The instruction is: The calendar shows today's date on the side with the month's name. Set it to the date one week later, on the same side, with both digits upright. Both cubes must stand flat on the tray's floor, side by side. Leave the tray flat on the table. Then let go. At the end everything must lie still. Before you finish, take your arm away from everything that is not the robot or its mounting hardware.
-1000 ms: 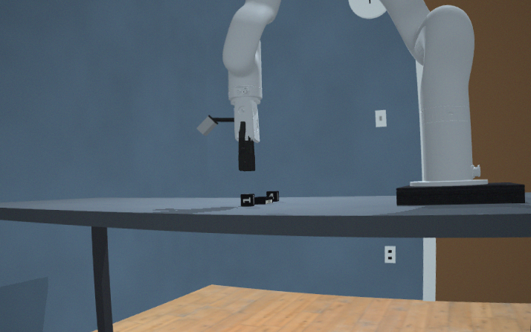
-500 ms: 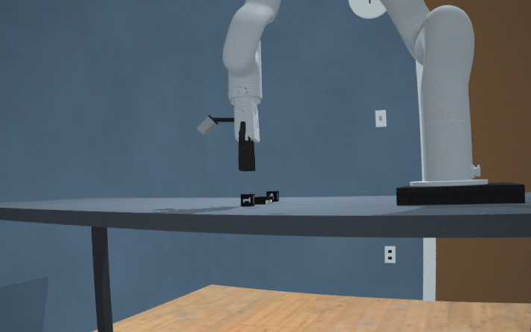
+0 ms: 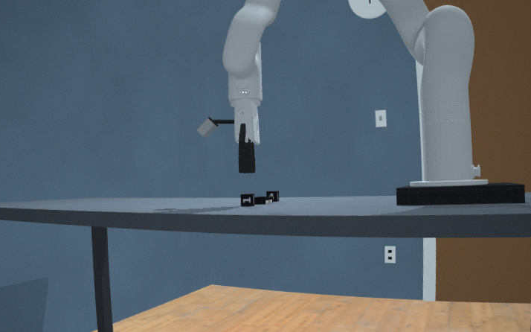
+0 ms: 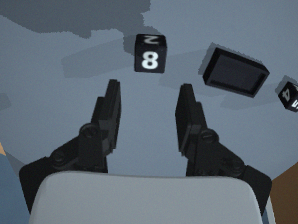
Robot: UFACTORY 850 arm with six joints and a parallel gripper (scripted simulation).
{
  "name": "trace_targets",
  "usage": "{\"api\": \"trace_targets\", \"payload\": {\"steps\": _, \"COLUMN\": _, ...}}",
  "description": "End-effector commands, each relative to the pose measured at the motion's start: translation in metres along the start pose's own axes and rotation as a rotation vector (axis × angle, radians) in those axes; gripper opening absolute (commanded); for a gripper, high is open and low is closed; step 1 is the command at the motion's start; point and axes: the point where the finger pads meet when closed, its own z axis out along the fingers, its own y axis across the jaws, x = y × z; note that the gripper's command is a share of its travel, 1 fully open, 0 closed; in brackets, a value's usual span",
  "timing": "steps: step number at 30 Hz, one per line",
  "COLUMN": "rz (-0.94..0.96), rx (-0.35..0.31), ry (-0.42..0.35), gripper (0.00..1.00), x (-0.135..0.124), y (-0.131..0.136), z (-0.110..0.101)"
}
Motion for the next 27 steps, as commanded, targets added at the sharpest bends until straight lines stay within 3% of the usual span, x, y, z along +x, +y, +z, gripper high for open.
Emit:
{"api": "trace_targets", "payload": {"steps": 1, "rz": 0.0, "rx": 0.0, "ry": 0.002, "gripper": 0.47, "x": 0.001, "y": 0.0, "z": 0.003}}
{"api": "trace_targets", "payload": {"steps": 27, "rz": 0.0, "rx": 0.0, "ry": 0.002, "gripper": 0.47, "x": 0.001, "y": 0.0, "z": 0.037}}
